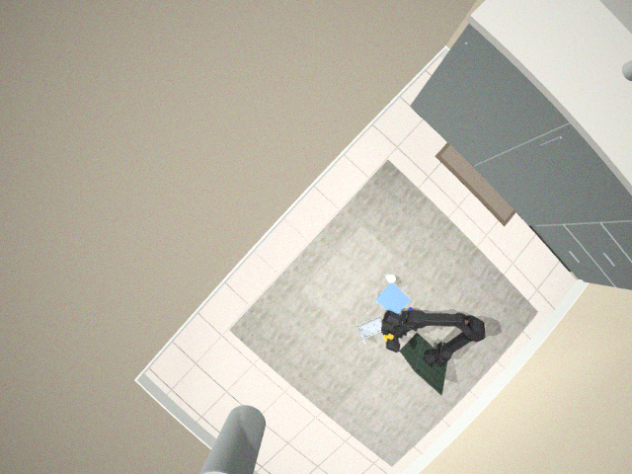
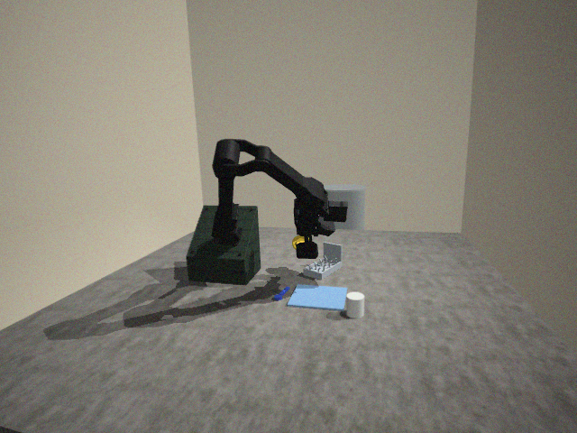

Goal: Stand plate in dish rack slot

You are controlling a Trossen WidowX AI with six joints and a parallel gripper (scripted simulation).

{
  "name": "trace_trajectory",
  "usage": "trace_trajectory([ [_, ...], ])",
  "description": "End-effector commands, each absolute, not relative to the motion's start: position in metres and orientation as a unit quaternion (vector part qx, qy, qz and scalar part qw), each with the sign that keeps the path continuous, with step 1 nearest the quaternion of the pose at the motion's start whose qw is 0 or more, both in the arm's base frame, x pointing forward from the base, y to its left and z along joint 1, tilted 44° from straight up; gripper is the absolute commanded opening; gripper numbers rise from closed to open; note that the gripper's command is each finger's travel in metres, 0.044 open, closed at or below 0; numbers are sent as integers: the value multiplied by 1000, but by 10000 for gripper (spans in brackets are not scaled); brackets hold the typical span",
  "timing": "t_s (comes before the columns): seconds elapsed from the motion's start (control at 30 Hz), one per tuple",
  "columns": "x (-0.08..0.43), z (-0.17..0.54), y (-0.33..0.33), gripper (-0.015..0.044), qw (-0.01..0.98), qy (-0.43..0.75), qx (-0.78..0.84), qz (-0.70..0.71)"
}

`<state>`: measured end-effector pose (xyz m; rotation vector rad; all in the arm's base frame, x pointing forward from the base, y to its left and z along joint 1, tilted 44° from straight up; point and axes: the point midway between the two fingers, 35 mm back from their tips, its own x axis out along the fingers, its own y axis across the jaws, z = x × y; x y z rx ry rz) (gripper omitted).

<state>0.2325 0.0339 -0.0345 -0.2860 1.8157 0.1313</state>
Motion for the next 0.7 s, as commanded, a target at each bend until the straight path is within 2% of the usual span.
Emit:
trace_trajectory([
  [0.0,230,-41,31,0,605,779,-120,112],
  [0.67,236,-56,15,0,651,669,-138,330],
])
